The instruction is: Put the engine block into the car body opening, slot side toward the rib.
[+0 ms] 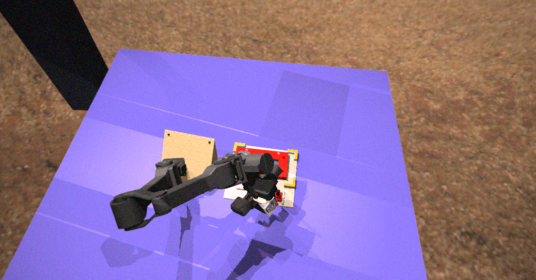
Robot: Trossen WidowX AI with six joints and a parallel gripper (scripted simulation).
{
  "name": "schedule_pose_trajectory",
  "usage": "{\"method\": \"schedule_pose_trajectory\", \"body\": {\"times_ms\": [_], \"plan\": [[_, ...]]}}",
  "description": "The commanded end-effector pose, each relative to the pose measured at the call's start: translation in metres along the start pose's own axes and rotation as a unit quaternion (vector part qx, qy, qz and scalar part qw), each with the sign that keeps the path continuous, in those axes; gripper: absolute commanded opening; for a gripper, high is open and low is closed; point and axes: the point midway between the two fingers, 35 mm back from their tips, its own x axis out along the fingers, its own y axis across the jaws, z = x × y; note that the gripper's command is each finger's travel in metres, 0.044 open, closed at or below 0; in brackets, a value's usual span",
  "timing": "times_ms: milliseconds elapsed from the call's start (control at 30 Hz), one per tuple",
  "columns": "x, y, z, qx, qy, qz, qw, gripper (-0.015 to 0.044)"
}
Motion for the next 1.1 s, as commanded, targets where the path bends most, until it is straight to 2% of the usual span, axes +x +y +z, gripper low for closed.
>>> {"method": "schedule_pose_trajectory", "body": {"times_ms": [0, 233, 533, 1067], "plan": [[-0.004, -0.007, -0.006, -0.004, -0.036, -0.013, 0.999, 0.0], [-0.003, -0.005, -0.007, -0.004, -0.044, -0.011, 0.999, 0.0], [0.008, -0.005, -0.02, -0.005, -0.103, -0.012, 0.995, 0.0], [0.038, -0.007, -0.044, -0.006, -0.106, -0.013, 0.994, 0.0]]}}
